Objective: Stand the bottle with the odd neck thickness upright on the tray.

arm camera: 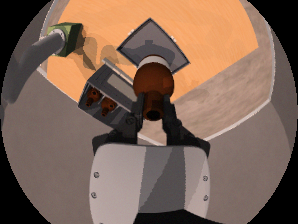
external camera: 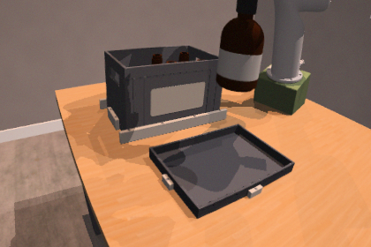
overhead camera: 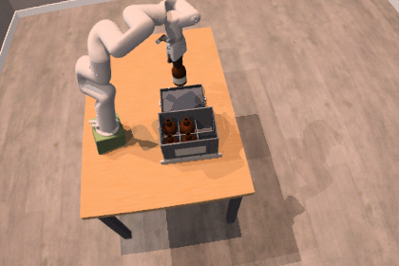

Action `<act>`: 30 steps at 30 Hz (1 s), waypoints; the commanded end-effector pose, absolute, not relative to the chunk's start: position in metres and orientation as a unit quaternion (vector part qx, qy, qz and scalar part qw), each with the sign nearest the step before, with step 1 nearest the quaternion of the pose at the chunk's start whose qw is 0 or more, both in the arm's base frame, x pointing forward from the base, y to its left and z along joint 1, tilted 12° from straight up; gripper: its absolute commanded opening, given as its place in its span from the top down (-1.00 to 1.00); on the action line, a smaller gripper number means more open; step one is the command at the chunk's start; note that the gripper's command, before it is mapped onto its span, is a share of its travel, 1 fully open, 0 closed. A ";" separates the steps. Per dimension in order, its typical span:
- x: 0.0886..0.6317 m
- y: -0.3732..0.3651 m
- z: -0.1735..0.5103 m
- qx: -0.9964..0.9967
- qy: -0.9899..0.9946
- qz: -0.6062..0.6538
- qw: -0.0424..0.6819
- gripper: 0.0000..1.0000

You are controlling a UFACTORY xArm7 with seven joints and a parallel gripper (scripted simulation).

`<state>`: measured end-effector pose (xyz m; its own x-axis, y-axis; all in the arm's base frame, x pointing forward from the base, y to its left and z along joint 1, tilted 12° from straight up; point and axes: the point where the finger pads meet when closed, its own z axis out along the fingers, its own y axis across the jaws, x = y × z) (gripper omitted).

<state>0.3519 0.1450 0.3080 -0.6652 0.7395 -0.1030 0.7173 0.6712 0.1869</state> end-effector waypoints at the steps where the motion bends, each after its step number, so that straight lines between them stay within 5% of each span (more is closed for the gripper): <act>1: 0.354 0.146 0.303 0.400 0.910 0.066 0.086 1.00; 30: 0.367 0.149 0.238 0.400 0.910 0.067 0.086 1.00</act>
<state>0.3648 0.1484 0.2471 -0.6650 0.7397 -0.1034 0.7173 0.6711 0.1874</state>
